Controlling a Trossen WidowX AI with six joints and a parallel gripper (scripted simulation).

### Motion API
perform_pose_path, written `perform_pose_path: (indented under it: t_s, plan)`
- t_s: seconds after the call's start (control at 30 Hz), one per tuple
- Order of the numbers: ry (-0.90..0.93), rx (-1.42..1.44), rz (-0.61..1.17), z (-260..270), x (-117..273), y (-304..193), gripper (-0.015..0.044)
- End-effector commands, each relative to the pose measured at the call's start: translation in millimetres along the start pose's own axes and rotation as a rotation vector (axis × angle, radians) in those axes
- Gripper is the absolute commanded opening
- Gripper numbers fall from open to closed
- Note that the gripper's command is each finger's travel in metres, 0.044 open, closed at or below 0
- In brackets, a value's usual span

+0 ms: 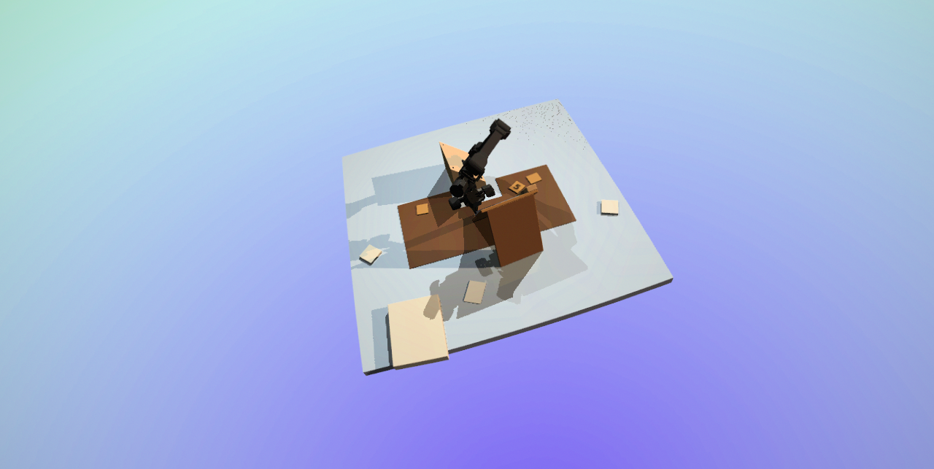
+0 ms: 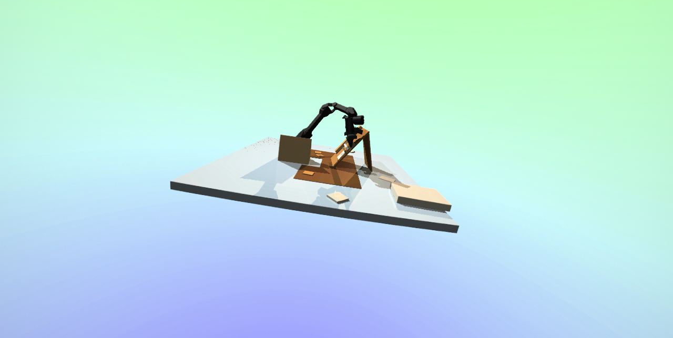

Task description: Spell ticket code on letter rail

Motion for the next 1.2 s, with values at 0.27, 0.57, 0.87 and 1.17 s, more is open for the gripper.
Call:
perform_pose_path:
  t_s: [0.27, 0.57, 0.87, 1.17]
  plan:
    - [0.000, -0.002, -0.006, 3, 1, 0, 0.0000]
    - [0.000, -0.002, -0.006, 6, 1, 2, 0.0000]
    - [0.001, -0.002, -0.006, 9, 1, 3, 0.0000]
    - [0.001, -0.002, -0.006, 12, 1, 4, 0.0000]
Point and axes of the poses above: the point midway between the two fingers, 35 mm back from their tips, its own x axis back along the fingers, its own z axis across the jaws, y = z × x, the point moved 2 cm from there along x, back along the fingers, and after that the axes turned 15 degrees about x, right-handed, at the moved point
